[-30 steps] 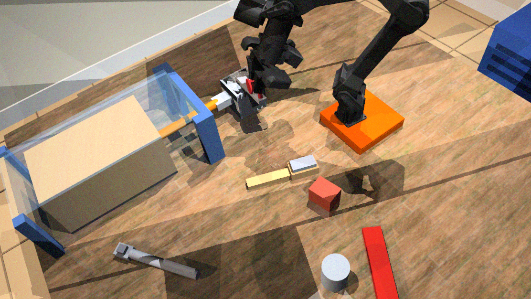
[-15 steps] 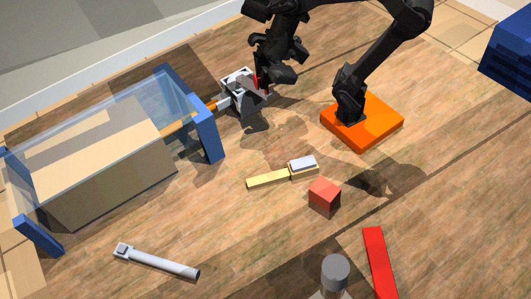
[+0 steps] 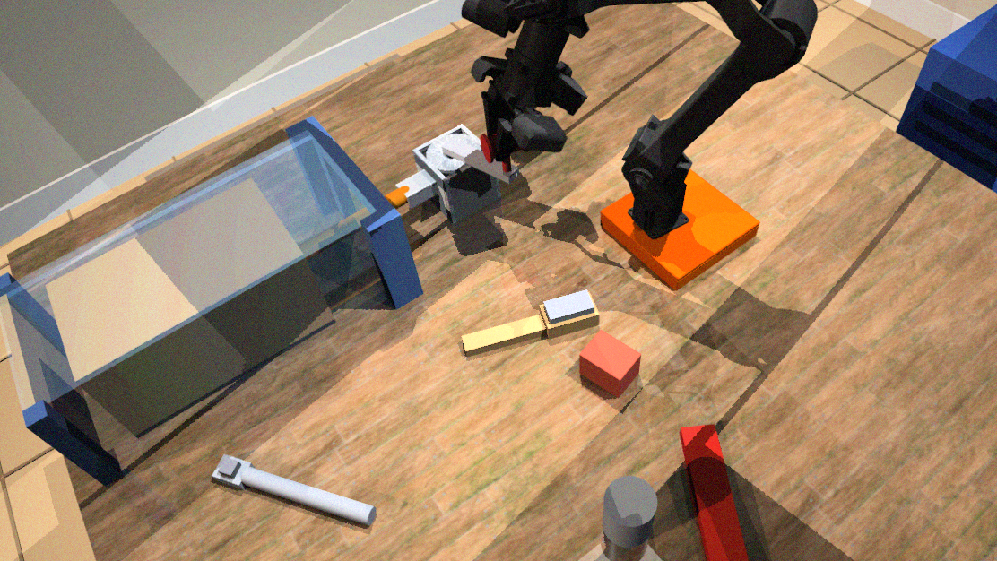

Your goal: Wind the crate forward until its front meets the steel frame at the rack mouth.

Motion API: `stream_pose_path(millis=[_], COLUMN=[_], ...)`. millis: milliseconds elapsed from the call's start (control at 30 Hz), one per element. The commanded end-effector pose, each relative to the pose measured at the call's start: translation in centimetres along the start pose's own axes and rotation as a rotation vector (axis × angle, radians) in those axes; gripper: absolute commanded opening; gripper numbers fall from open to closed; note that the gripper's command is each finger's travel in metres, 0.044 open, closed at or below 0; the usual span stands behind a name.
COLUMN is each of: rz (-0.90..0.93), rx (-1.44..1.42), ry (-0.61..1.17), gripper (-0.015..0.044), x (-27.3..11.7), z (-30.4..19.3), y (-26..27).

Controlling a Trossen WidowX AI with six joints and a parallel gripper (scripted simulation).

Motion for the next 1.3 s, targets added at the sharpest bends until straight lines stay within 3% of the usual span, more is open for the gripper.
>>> stream_pose_path(millis=[0, 1267], rz=[0.03, 0.032], rx=[0.024, 0.022], ry=[-0.036, -0.039], gripper=[0.0, 0.0], x=[-0.3, -1.5], z=[1.1, 3.4], y=[0.8, 4.1])
Point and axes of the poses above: the point midway between the two fingers, 35 mm back from their tips, its own x axis out along the fingers, its own y axis across the jaws, z = x × y, the point moved 5 cm from there along -x, back along the fingers, and after that the axes turned 2 degrees about -x, right-handed, at the moved point
